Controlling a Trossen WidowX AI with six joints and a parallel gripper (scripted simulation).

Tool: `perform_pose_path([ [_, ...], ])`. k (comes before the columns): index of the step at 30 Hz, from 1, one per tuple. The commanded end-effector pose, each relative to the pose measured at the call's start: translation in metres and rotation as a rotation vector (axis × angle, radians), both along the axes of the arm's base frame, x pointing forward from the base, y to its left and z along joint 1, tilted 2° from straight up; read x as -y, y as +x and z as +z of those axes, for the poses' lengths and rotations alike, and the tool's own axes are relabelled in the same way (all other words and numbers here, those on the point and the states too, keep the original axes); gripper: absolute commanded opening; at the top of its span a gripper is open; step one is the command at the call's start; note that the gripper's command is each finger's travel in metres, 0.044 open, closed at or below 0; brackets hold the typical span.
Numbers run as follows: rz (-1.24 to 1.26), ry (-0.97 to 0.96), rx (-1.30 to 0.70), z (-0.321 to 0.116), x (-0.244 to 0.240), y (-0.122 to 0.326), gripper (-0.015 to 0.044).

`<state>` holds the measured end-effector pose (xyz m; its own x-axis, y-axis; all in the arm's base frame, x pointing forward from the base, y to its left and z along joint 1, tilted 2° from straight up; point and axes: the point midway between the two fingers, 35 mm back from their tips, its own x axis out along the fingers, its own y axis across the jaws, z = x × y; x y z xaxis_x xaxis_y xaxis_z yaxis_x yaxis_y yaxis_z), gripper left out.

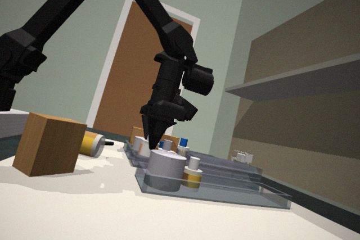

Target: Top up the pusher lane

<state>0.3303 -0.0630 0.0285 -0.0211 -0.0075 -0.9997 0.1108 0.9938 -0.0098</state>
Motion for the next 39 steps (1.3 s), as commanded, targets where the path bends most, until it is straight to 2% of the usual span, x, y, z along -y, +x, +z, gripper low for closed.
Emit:
perform_pose_path([
  [1, -0.005, 0.000, 0.017, -0.0023, 0.0002, 0.0035, 0.0000],
  [39, -0.005, 0.000, 0.016, -0.0111, -0.0002, -0.0006, 0.0000],
])
